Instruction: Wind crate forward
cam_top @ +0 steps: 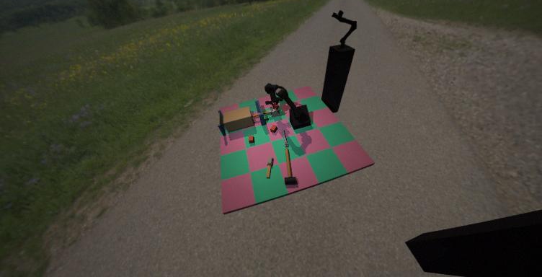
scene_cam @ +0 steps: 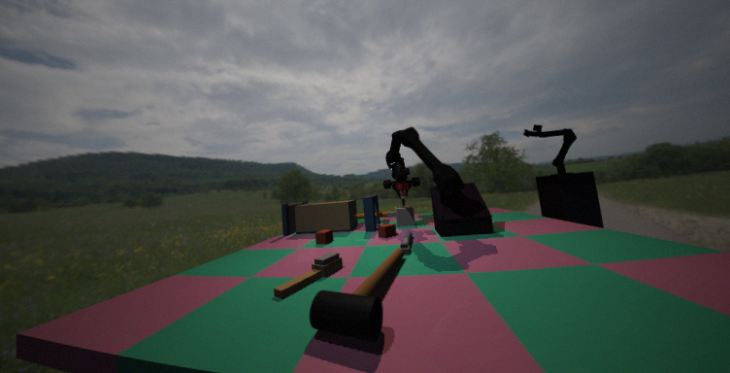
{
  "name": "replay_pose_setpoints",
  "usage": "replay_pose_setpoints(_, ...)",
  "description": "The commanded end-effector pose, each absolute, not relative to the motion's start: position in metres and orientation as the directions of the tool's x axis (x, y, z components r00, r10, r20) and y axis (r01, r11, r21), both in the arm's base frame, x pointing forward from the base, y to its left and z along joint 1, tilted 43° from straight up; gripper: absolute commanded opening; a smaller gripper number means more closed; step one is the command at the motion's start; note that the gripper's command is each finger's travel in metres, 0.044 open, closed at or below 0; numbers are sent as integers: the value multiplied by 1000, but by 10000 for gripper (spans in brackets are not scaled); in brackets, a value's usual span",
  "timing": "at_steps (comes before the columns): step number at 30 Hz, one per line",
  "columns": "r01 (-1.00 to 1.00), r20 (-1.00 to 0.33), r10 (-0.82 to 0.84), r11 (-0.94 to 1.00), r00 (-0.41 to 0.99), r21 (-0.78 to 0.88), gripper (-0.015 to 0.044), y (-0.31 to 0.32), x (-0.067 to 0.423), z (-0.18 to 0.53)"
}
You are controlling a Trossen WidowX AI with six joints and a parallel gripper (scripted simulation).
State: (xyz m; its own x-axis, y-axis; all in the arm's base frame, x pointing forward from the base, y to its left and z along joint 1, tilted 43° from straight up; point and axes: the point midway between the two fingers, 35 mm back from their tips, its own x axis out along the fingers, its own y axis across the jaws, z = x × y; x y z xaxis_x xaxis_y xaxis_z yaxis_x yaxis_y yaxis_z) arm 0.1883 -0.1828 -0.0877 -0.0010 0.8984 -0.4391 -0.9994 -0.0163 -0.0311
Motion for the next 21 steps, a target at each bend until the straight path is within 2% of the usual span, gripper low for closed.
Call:
replay_pose_setpoints(1,-999,-428,904,-15,0,-31,0,-177,188,-94)
replay_pose_setpoints(21,-999,-429,903,-17,-4,-27,0,-172,188,-99)
